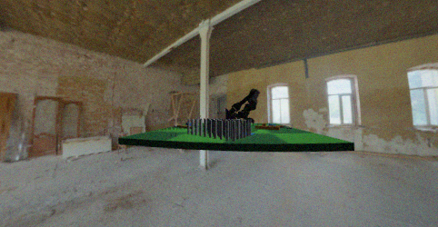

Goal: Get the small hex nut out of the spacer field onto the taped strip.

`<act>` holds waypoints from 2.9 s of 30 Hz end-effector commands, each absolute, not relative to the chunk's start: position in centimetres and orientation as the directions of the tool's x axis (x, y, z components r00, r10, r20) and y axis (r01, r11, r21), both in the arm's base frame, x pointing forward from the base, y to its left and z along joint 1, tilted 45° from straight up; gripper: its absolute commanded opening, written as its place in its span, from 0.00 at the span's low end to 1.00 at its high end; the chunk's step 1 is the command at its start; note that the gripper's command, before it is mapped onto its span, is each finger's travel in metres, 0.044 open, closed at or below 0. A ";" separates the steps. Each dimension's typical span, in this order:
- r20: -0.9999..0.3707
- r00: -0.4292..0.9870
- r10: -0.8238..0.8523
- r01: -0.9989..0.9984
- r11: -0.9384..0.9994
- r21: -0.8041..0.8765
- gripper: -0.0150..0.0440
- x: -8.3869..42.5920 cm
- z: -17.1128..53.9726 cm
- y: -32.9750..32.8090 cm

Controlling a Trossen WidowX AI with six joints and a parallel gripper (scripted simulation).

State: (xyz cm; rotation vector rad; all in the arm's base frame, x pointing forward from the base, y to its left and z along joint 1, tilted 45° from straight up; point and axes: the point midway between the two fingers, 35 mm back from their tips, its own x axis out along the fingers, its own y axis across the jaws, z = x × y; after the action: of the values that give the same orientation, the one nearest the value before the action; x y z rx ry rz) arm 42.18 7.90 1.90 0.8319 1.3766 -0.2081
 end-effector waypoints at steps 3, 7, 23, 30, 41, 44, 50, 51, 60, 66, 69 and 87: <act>-0.916 0.228 0.330 0.581 0.709 0.400 0.25 42.7 1.8 7.7; -0.916 0.229 0.329 0.581 0.709 0.400 0.25 42.9 1.7 7.6; -0.916 0.229 0.329 0.581 0.709 0.400 0.25 43.8 1.3 7.0; -0.916 0.230 0.329 0.581 0.709 0.400 0.25 44.2 1.1 6.7; -0.916 0.230 0.329 0.581 0.709 0.400 0.25 44.5 0.7 6.9; -0.916 0.230 0.329 0.582 0.708 0.400 0.25 44.5 0.4 7.1; -0.916 0.228 0.329 0.586 0.706 0.399 0.25 44.5 -0.3 7.6; -0.917 0.227 0.329 0.586 0.705 0.399 0.25 44.5 -0.4 7.7; -0.916 0.228 0.329 0.586 0.706 0.399 0.25 44.3 -0.2 7.8; -0.916 0.228 0.329 0.585 0.706 0.399 0.25 44.0 -0.1 8.0; -0.916 0.228 0.329 0.585 0.706 0.399 0.25 43.9 0.0 8.1; -0.916 0.228 0.330 0.585 0.706 0.399 0.25 42.9 0.4 8.7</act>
State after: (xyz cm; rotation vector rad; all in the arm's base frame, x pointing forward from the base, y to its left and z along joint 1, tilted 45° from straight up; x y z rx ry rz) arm 43.25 8.73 0.36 0.8315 1.3749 -0.1987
